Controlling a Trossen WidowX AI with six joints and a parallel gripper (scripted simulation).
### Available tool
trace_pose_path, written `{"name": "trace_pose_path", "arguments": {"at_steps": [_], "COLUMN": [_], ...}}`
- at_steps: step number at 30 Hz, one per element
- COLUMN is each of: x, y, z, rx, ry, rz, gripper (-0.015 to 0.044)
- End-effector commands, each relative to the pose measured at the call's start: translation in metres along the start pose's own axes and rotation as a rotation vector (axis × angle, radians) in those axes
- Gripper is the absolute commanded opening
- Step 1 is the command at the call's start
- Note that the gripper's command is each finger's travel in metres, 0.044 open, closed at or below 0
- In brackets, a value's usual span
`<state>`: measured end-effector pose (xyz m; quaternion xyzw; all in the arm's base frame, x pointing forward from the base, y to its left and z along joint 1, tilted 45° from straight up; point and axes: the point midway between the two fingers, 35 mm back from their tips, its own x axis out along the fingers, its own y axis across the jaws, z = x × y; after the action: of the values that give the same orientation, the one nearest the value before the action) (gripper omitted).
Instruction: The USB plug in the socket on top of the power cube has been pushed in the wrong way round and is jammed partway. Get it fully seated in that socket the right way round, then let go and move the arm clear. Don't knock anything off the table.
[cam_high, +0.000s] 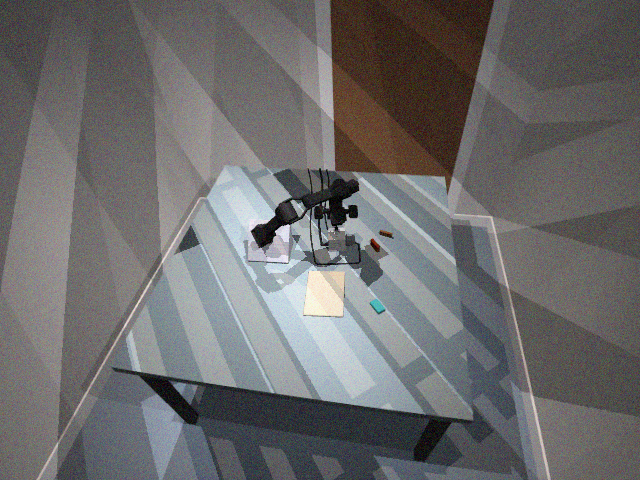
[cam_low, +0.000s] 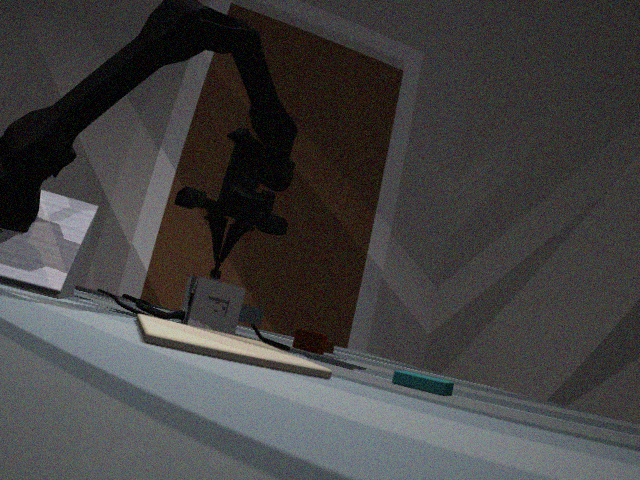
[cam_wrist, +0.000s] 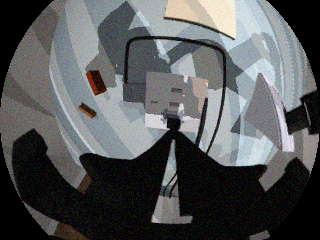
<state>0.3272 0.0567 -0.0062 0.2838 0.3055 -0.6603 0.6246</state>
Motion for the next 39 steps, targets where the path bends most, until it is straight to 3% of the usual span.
{"name": "trace_pose_path", "arguments": {"at_steps": [1, 39], "x": [0.0006, 0.0052], "y": [0.0003, 0.0003], "z": [0.0003, 0.0006], "rx": [-0.003, -0.003], "ry": [-0.001, -0.002], "rz": [0.002, 0.002], "gripper": [0.0, 0.0]}}
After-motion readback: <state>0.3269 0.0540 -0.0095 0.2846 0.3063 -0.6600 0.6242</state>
